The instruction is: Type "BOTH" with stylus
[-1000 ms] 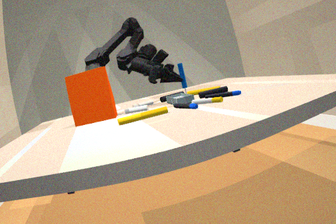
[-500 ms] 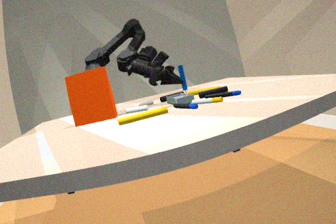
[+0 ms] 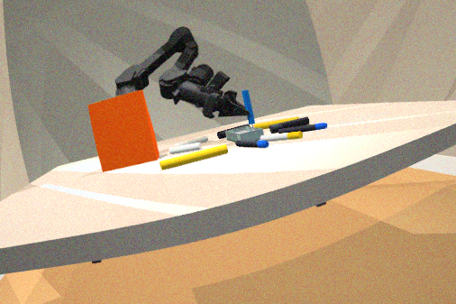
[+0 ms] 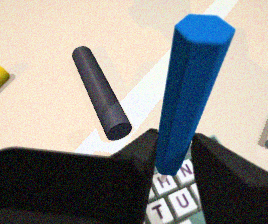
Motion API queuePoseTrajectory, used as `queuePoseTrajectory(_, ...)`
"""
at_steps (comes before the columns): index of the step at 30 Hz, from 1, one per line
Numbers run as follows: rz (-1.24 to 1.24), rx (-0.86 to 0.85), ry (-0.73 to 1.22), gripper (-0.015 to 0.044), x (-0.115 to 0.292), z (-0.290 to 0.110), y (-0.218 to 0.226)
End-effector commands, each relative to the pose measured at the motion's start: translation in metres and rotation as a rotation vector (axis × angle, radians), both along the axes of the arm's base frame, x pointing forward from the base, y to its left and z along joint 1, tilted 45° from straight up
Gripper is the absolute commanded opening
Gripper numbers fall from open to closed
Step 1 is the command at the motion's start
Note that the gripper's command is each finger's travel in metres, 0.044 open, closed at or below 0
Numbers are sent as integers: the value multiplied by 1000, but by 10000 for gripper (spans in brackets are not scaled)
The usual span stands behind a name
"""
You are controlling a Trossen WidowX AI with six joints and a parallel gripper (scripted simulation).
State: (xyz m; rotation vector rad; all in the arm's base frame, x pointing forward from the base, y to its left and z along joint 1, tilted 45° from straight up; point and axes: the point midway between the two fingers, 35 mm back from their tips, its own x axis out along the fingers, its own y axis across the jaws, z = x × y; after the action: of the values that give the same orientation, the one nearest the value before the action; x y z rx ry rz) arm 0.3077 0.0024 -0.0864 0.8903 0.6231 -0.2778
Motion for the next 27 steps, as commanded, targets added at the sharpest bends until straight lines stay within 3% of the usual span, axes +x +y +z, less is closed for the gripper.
queuePoseTrajectory(1, -4, 4, 1, 81, 0, 0, 0)
queuePoseTrajectory(27, -14, 3, -5, 81, 0, 24, -25)
